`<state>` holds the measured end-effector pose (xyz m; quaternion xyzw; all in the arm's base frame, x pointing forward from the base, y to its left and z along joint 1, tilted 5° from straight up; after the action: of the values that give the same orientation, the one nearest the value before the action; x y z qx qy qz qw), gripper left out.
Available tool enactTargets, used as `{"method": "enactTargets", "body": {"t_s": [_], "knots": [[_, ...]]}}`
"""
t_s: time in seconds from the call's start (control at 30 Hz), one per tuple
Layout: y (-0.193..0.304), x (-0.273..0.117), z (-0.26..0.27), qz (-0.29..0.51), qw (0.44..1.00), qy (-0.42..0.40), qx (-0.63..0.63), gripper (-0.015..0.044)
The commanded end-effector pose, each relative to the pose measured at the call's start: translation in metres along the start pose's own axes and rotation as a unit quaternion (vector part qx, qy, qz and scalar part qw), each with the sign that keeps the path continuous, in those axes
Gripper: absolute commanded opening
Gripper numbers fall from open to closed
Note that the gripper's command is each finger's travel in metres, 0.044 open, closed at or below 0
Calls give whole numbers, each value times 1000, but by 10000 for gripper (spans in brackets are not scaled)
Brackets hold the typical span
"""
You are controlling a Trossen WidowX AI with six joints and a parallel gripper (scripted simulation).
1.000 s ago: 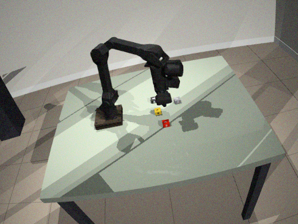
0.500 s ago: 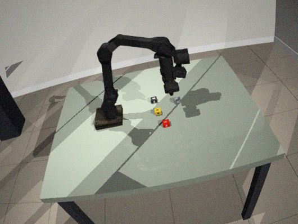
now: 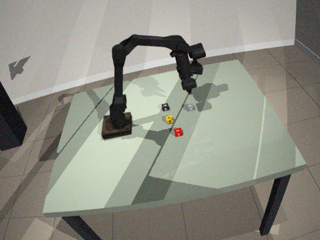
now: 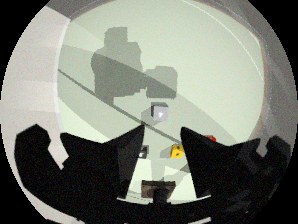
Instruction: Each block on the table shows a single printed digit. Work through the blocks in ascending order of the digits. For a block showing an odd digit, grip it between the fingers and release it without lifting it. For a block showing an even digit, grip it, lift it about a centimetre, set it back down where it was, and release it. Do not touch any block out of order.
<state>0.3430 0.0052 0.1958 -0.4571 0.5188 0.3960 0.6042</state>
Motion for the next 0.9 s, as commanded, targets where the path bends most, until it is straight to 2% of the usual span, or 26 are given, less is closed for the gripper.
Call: {"method": "enactTargets", "body": {"t_s": [0.0, 0.13, 0.87], "knots": [[6, 50, -1, 16, 1000, 7, 1, 304], [7, 58, -1, 16, 1000, 7, 1, 400], [8, 89, -2, 16, 1000, 7, 1, 400]]}}
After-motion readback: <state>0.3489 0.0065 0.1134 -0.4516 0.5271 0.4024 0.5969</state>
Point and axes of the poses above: the point midway between the two fingers, 35 mm back from their tips, its own x axis out along the fingers, its own z axis across the jaws, y = z × x, the point moved 5 cm from there along -x, back along the fingers, and after that the axes turned 10 degrees about x, right-handed, at the moved point
